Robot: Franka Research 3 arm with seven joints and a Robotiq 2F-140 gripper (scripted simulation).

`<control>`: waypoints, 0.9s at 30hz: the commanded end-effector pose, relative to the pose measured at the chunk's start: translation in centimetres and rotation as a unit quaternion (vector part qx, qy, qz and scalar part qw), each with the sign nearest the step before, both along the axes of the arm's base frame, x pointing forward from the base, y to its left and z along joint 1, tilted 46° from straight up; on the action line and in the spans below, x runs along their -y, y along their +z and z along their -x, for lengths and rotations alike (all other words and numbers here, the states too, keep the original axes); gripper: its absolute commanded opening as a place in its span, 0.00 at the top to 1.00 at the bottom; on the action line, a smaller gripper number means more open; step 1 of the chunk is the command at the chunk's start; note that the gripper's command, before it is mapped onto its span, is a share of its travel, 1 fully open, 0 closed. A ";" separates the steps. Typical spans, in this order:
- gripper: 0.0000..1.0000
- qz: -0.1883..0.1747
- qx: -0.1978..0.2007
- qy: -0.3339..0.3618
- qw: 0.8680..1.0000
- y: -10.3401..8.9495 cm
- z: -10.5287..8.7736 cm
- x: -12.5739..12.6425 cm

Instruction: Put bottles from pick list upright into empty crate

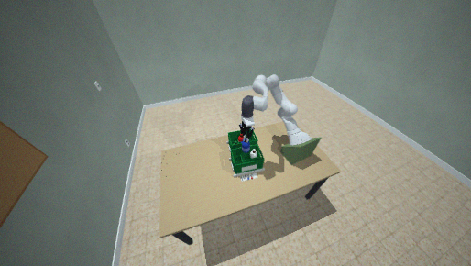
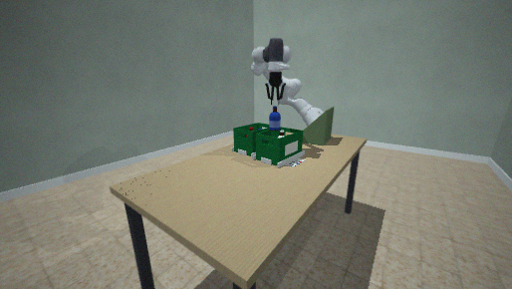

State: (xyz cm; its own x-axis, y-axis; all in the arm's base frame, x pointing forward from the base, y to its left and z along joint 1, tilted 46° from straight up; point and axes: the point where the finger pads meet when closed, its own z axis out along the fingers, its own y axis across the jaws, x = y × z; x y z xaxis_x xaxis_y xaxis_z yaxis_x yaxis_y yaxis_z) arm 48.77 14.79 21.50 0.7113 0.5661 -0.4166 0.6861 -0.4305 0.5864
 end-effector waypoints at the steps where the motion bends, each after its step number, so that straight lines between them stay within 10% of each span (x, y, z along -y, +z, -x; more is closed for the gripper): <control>1: 1.00 -0.002 0.006 0.003 1.000 0.5 -0.3 -0.3; 27: 1.00 -0.002 0.006 0.003 1.000 -0.5 -0.5 0.5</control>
